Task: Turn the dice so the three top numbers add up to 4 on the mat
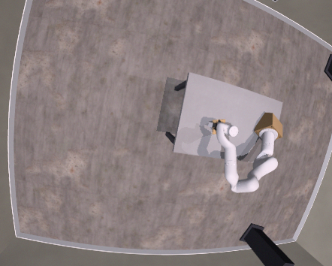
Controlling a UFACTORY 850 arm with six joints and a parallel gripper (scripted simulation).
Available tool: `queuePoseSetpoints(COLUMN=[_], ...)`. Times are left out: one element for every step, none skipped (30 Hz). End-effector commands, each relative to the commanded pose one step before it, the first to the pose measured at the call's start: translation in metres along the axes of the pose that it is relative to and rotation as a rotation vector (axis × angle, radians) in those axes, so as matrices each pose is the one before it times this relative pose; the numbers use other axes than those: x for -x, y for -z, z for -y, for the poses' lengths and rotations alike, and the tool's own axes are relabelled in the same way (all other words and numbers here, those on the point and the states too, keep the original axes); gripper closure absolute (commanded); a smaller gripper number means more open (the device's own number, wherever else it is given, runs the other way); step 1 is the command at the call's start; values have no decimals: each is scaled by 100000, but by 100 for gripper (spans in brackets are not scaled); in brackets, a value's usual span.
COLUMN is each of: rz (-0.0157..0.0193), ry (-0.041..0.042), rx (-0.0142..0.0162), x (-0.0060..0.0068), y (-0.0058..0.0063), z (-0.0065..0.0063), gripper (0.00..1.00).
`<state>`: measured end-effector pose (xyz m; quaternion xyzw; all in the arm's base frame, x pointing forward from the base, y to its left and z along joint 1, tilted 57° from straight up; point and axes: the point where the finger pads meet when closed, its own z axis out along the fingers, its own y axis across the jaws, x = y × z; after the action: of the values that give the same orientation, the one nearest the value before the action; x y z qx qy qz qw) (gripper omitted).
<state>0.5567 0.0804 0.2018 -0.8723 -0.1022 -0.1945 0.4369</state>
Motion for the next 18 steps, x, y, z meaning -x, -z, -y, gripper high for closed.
queuePoseSetpoints(rz=[-113, 0, 0, 0, 0, 0, 0, 0, 0, 0, 0, 0, 0, -1, -1, 0, -1, 0], ry=[41, 0, 0, 0, 0, 0, 0, 0, 0, 0, 0, 0, 0, 0, 0, 0, 0, 0], rx=[56, 0, 0, 0, 0, 0, 0, 0, 0, 0, -1, 0, 0, -1, -1, 0, -1, 0], x=[-54, 0, 0, 0, 0, 0, 0, 0, 0, 0, 0, 0, 0, 0, 0, 1, -1, 0], y=[54, 0, 0, 0, 0, 0, 0, 0, 3, 20, 52, 0, 0, 94, 143, 197, 253, 309], z=[-15, 0, 0, 0, 0, 0, 0, 0, 0, 0, 0, 0, 0, 0, 0, 0, 0, 0], gripper=[58, 58, 58, 58, 58, 58, 58, 58, 58, 58, 58, 58, 58, 58, 58, 58, 58, 58])
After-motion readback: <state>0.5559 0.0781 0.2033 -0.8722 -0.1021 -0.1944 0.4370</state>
